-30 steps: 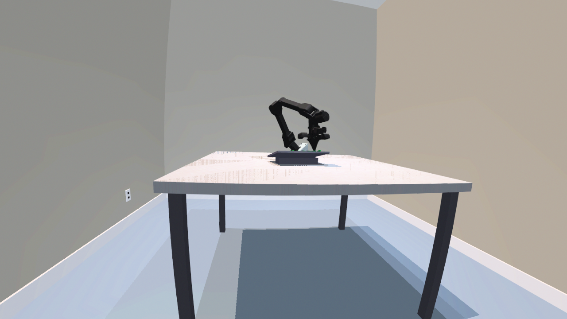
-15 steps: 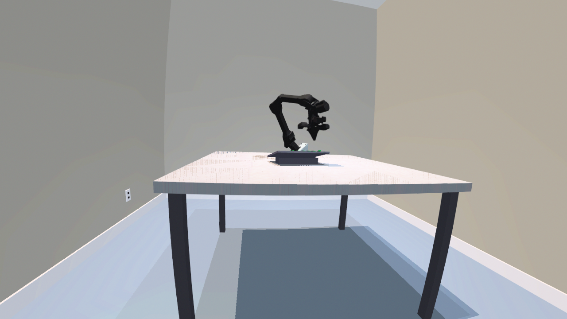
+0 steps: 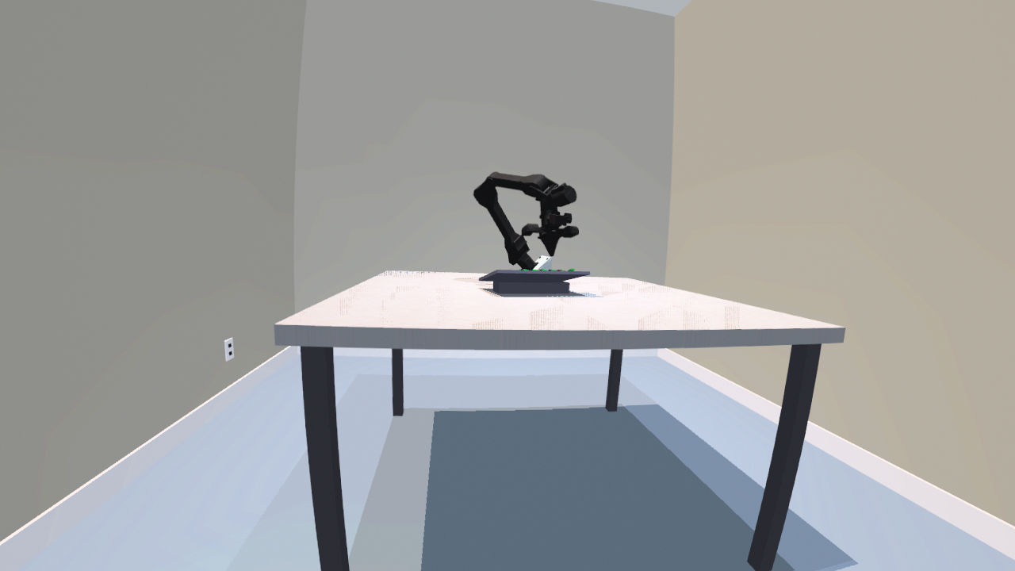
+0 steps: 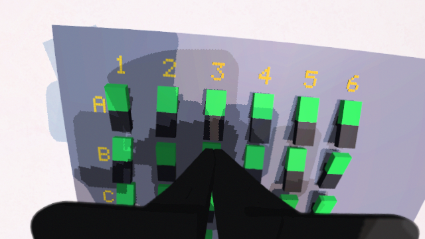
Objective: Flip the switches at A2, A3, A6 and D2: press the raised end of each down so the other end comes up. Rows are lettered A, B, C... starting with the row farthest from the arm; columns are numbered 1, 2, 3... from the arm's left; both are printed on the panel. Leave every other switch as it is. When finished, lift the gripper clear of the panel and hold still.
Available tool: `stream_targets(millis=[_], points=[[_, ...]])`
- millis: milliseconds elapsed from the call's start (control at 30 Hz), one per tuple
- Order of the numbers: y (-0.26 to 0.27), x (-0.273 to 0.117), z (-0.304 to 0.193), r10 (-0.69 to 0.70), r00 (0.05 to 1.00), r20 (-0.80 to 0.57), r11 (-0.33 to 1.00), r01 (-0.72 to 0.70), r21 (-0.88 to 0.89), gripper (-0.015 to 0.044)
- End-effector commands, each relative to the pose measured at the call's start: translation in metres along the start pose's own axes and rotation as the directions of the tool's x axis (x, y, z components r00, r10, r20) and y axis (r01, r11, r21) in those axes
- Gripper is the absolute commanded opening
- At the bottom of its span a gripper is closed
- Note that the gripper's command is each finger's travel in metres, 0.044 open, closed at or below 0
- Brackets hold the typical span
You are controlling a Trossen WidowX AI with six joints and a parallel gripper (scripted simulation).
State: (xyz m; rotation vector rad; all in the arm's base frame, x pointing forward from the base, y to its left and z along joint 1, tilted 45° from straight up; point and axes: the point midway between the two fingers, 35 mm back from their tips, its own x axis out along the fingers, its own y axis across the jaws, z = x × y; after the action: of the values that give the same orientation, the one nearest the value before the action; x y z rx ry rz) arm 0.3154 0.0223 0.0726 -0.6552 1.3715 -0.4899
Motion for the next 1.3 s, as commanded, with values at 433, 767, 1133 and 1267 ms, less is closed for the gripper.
stream_targets(millis=[433, 767, 1133, 1267], points=[[-0.003, 0.031, -0.005, -0.009, 1.000, 0.001, 1.000, 0.009, -0.006, 0.0000], [-0.003, 0.042, -0.005, -0.009, 1.000, 0.002, 1.000, 0.009, -0.005, 0.0000], [-0.003, 0.042, -0.005, -0.009, 1.000, 0.002, 1.000, 0.009, -0.005, 0.0000], [-0.003, 0.042, -0.005, -0.009, 1.000, 0.002, 1.000, 0.009, -0.005, 0.0000]])
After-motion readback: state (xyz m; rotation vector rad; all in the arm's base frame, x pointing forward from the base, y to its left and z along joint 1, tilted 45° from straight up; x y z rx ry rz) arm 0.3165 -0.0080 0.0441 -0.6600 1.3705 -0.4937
